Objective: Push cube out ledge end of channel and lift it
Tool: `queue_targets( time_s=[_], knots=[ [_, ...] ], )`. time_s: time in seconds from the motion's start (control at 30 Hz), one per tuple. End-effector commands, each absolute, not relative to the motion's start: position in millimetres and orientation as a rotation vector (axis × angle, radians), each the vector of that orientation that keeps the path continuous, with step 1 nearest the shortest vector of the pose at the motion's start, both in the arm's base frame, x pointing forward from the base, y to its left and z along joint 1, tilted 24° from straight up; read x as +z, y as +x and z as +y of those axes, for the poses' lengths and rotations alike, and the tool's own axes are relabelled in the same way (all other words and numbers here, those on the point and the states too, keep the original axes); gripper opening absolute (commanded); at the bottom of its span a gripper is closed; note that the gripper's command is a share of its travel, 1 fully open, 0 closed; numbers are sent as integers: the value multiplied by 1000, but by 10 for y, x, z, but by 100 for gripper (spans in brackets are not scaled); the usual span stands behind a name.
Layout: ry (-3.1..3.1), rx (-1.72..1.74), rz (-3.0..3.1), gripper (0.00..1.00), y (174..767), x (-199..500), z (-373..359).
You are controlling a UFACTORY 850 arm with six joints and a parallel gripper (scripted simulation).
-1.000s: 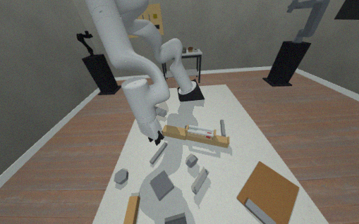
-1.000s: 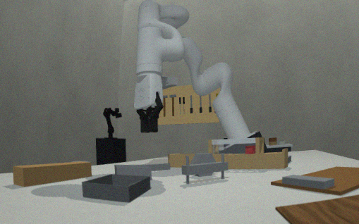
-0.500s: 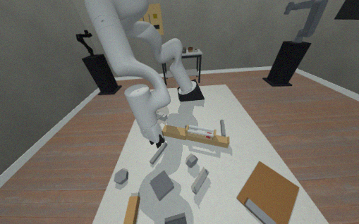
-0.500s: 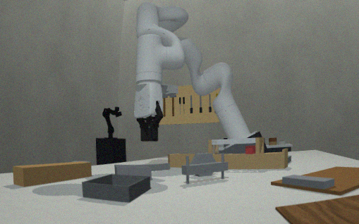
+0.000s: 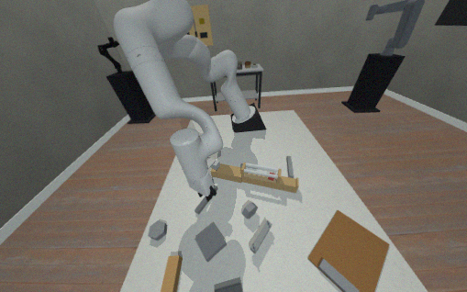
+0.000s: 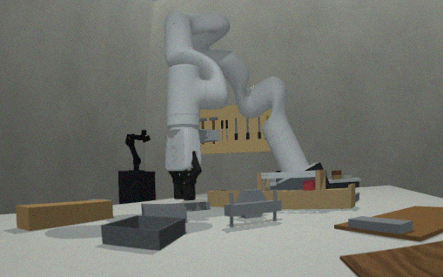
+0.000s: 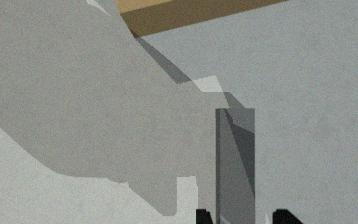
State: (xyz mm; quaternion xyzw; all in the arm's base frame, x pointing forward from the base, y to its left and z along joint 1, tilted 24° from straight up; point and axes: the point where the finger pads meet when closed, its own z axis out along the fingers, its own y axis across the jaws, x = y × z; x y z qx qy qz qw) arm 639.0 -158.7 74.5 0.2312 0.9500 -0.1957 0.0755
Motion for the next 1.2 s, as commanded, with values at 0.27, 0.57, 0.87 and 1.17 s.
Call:
queue_targets(
  time_s=[0.27,0.57,0.87,1.17],
  knots=[
    [693,-586,2847,39,6409,638,-1638],
    [693,-586,2847,39,6417,514,-1694],
    [693,-586,2847,39,6417,514,-1694],
    [693,-586,2847,0,6417,514,-1694]
  ],
)
